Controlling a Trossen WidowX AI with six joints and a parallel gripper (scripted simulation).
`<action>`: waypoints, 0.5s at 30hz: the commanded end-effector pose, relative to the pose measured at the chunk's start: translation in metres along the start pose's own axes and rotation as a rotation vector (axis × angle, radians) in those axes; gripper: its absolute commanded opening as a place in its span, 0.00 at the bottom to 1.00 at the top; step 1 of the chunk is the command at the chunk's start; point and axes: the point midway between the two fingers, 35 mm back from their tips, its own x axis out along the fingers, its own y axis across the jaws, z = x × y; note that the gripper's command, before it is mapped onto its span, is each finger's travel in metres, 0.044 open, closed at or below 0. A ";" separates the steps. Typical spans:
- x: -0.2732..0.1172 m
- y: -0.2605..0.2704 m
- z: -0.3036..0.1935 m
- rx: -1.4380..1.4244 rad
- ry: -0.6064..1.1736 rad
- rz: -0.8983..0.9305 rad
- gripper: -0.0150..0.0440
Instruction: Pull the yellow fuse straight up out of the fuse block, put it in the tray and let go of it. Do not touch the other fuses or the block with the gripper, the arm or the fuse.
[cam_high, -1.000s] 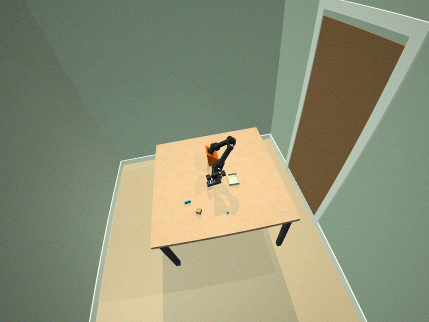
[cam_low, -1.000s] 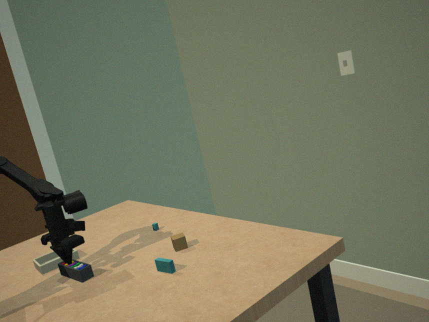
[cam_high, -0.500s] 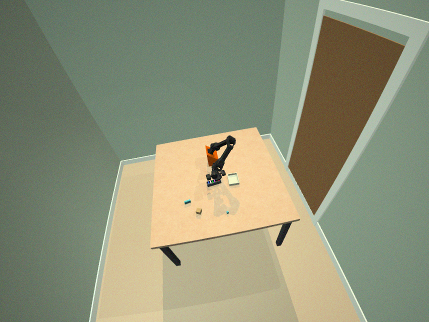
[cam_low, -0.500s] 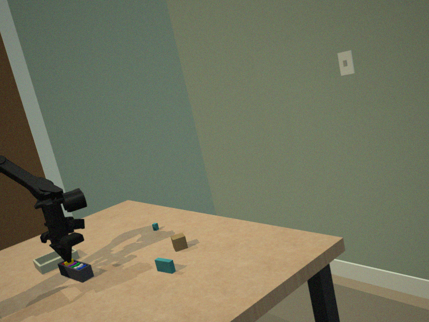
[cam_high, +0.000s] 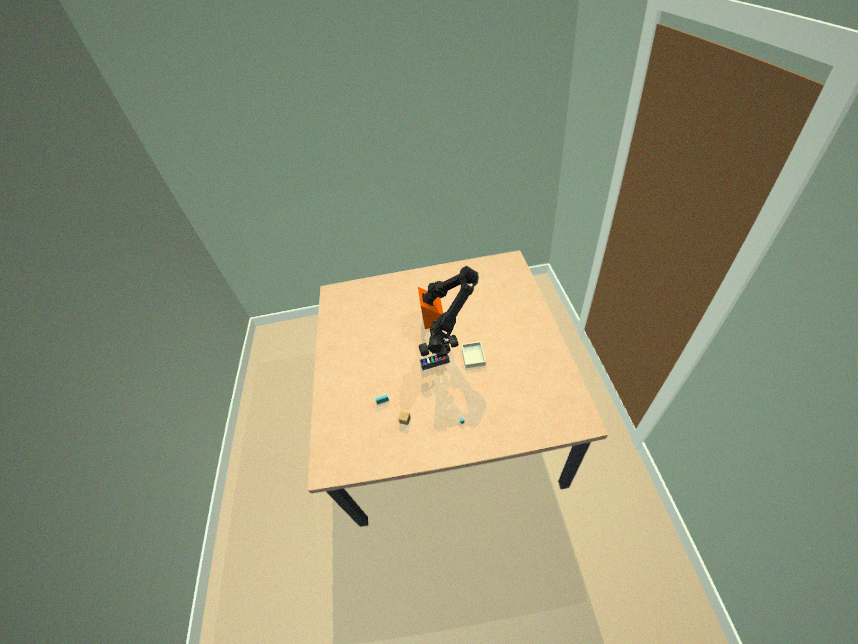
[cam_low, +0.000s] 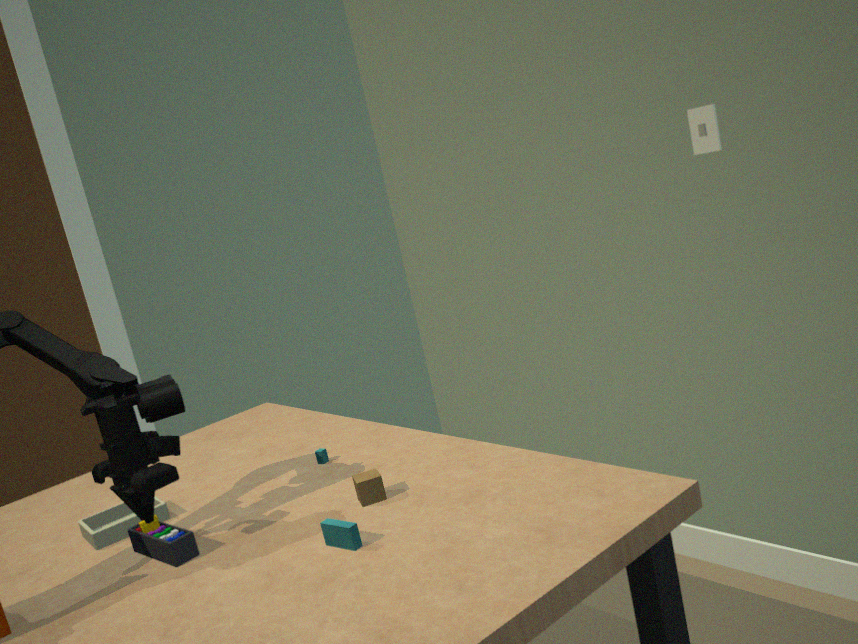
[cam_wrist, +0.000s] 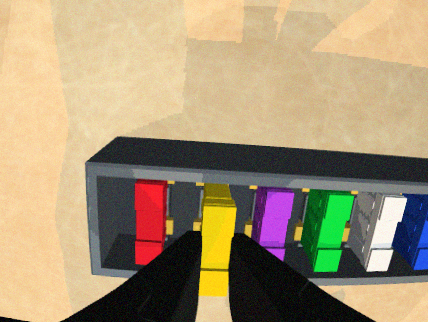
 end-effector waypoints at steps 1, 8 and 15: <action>-0.003 -0.001 0.000 -0.002 -0.001 -0.003 0.25; -0.006 -0.001 0.000 -0.002 -0.001 -0.002 0.25; -0.009 -0.001 0.000 -0.001 -0.001 -0.002 0.25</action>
